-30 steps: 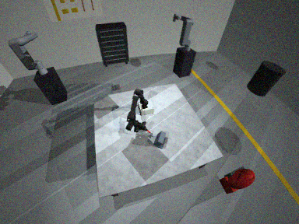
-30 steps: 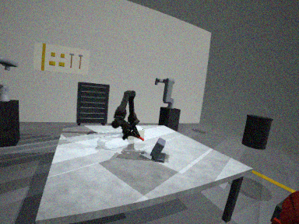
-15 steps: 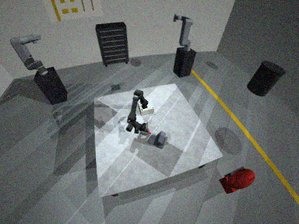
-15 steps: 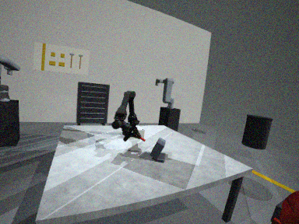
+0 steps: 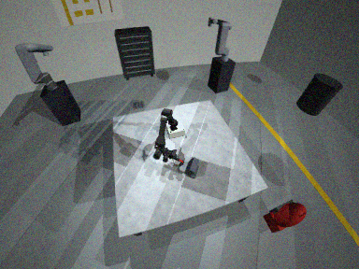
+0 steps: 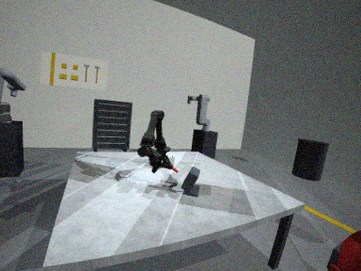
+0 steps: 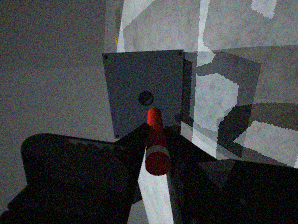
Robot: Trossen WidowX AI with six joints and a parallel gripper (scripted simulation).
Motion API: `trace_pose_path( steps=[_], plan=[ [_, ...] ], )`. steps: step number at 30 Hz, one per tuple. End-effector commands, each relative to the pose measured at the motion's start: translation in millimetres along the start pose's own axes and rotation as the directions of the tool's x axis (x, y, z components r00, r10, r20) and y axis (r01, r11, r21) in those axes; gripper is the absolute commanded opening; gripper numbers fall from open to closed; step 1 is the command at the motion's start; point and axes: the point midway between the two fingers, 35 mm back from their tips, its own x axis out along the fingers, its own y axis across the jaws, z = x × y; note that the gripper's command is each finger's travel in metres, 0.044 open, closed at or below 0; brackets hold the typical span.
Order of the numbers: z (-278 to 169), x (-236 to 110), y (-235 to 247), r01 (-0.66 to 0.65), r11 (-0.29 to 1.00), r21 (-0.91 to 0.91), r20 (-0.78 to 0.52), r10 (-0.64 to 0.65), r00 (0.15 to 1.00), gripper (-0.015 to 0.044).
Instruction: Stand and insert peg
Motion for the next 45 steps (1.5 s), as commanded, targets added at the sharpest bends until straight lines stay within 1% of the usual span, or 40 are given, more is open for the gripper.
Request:
trace_pose_path(
  steps=[1, 16, 26, 45],
  plan=[
    [-0.6, 5.0, 0.2, -0.013, 1.0, 0.013, -0.005, 0.014, 1.0, 0.0],
    [0.9, 22.3, 3.9, -0.054, 0.998, 0.045, -0.013, 0.054, 0.998, 0.0],
    [1.2, 30.1, 4.6, -0.072, 0.997, 0.034, -0.022, 0.073, 0.997, 0.0],
    [0.9, 52.4, 6.1, -0.074, 0.997, 0.032, -0.023, 0.075, 0.997, 0.0]
  ],
)
